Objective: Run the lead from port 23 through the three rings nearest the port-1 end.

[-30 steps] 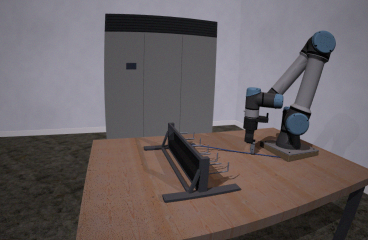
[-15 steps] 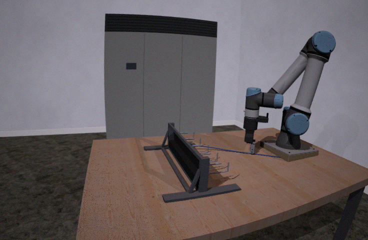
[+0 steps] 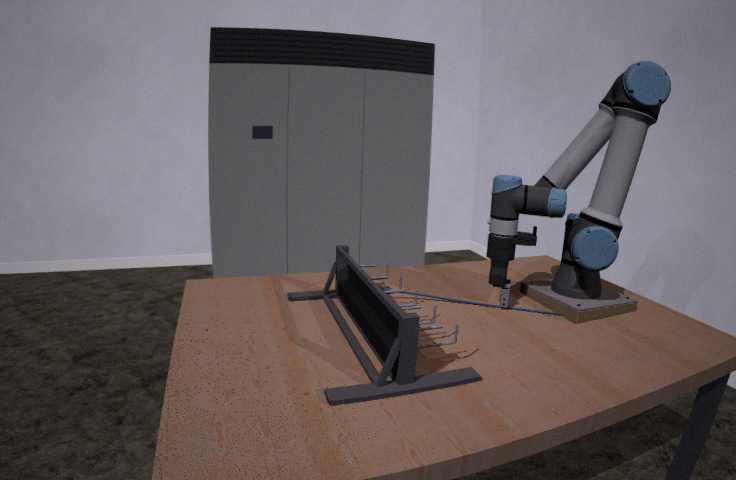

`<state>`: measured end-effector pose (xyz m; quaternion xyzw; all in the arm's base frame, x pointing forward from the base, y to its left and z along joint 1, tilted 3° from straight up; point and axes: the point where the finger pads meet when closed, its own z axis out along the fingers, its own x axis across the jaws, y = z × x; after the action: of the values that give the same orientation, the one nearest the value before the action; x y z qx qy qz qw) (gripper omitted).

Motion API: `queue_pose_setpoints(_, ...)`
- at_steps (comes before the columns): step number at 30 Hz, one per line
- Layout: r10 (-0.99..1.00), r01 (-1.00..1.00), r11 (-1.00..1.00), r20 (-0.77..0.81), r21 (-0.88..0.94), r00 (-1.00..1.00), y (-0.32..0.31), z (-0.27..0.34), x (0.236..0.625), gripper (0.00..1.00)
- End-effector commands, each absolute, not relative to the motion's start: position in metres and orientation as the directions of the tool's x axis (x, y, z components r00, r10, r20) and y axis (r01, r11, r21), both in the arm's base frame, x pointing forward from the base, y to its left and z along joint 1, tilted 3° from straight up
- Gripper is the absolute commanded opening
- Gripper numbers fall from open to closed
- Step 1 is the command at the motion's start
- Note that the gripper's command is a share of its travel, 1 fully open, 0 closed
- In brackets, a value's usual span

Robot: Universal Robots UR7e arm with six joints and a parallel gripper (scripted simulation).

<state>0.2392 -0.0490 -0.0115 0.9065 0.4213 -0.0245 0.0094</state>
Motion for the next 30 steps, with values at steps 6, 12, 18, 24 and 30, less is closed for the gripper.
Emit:
queue_pose_setpoints(6, 0.763, 0.764, -0.645, -0.052, -0.003, 0.644, -0.0493, -0.0134, 0.2394, 0.67)
queue_pose_setpoints(12, 0.763, 0.764, -0.645, -0.052, -0.003, 0.644, -0.0493, -0.0149, 0.2394, 0.67)
queue_pose_setpoints(18, 0.763, 0.764, -0.645, -0.052, -0.003, 0.644, -0.0494, -0.0170, 0.2393, 0.67)
queue_pose_setpoints(24, 0.763, 0.764, -0.645, -0.052, -0.003, 0.644, -0.0494, -0.0182, 0.2393, 0.67)
queue_pose_setpoints(30, 0.763, 0.764, -0.645, -0.052, -0.003, 0.644, -0.0495, -0.0198, 0.2392, 0.67)
